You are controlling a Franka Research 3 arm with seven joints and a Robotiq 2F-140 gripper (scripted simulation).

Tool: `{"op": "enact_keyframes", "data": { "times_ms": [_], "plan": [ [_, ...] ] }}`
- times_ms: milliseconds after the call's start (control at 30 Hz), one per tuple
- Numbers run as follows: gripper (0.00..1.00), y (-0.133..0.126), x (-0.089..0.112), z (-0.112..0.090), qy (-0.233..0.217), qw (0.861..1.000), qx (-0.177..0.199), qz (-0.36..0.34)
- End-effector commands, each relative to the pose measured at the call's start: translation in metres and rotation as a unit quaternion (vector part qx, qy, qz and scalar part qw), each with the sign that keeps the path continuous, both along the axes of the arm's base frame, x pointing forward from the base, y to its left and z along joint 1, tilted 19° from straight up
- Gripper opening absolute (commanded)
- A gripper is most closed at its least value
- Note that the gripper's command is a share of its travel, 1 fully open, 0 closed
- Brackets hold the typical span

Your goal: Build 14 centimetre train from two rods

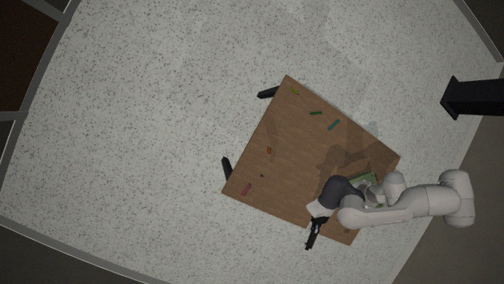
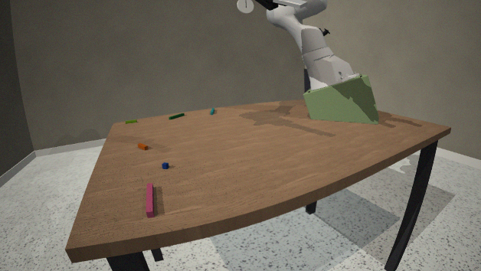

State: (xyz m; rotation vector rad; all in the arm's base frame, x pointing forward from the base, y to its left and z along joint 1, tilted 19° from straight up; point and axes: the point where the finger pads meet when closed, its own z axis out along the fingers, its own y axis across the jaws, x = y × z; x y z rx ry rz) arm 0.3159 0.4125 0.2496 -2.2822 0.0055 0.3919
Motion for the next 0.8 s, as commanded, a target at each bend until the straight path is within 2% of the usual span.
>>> {"op": "enact_keyframes", "data": {
  "times_ms": [0, 600, 667, 767],
  "plan": [
    [1.00, 0.000, 0.000, 0.000, 0.000, 1.000, 0.000, 0.000],
    [1.00, -0.001, 0.001, -0.001, -0.001, 1.000, -0.001, -0.001],
    [1.00, -0.011, 0.008, -0.006, -0.004, 1.000, -0.011, -0.009],
    [1.00, -0.044, 0.030, -0.023, -0.014, 0.998, -0.041, -0.034]
  ]
}}
